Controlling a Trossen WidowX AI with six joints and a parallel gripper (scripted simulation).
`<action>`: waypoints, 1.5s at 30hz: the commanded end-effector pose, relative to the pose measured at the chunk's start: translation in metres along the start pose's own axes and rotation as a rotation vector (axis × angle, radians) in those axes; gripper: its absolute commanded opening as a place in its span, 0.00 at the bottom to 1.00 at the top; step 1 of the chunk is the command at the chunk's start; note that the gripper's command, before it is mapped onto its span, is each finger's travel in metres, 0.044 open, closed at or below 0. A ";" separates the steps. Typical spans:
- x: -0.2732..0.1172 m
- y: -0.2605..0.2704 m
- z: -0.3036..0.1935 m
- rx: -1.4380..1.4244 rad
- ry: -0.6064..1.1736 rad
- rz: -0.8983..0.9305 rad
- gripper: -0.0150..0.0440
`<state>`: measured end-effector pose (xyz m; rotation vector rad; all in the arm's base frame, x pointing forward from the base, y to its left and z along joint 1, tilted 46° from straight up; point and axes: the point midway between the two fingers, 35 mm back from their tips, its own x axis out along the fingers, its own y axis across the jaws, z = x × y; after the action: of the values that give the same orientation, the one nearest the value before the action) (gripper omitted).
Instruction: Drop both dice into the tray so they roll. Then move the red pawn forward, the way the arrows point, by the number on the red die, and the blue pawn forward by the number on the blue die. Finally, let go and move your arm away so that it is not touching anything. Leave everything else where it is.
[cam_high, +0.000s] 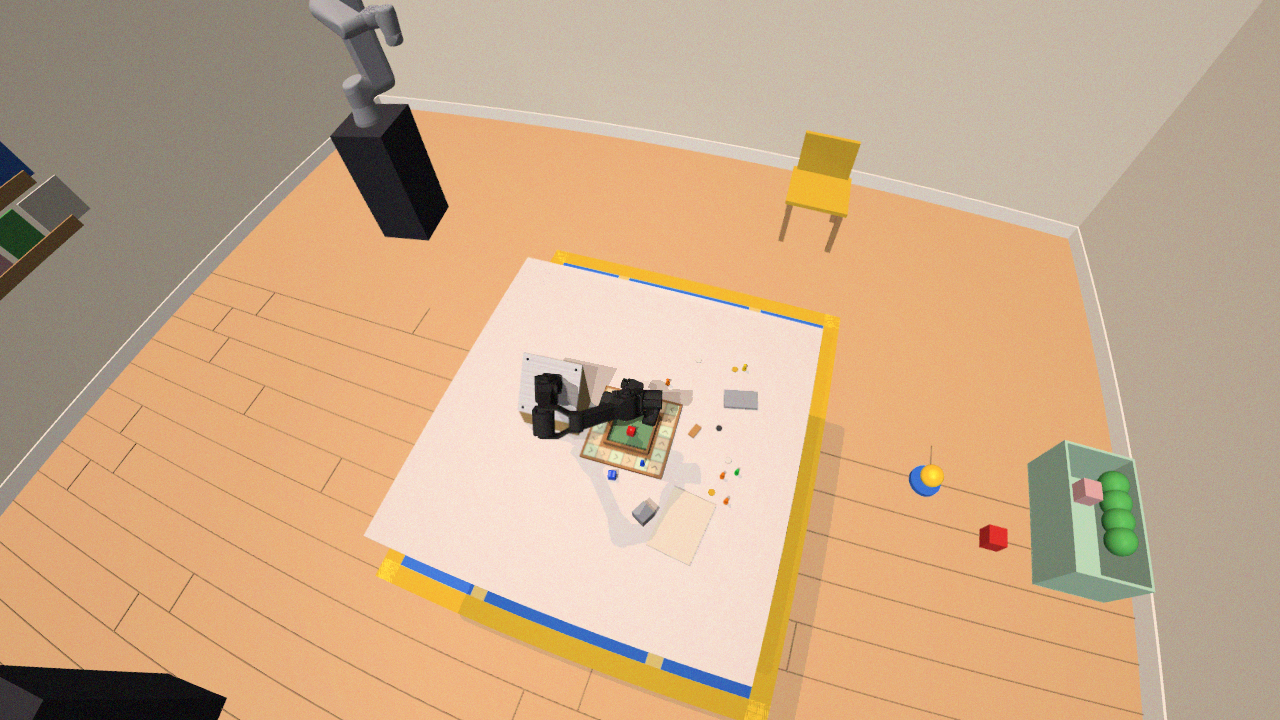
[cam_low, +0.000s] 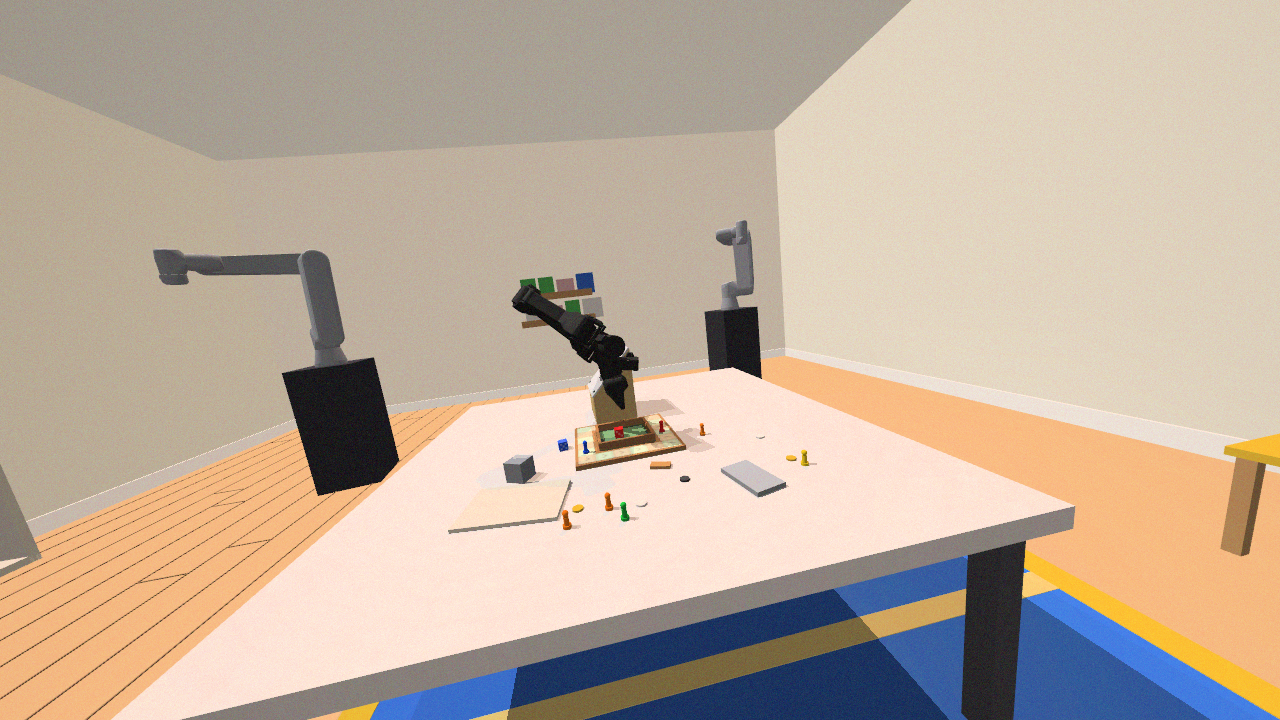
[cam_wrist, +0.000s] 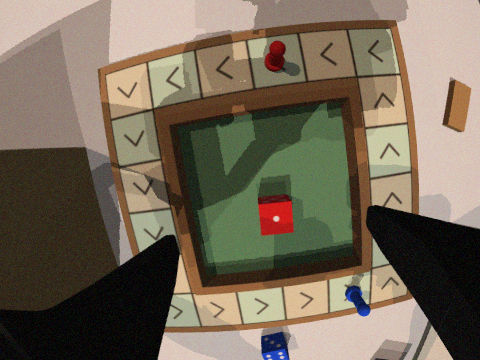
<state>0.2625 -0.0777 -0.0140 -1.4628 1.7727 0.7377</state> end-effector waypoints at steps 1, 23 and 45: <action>0.002 -0.003 0.002 0.009 0.181 -0.065 1.00; 0.006 0.009 -0.179 1.374 0.116 -0.182 0.72; 0.042 0.005 -0.188 1.374 0.117 -0.183 0.72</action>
<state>0.2239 -0.2470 0.0666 -0.6521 1.5557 -0.6395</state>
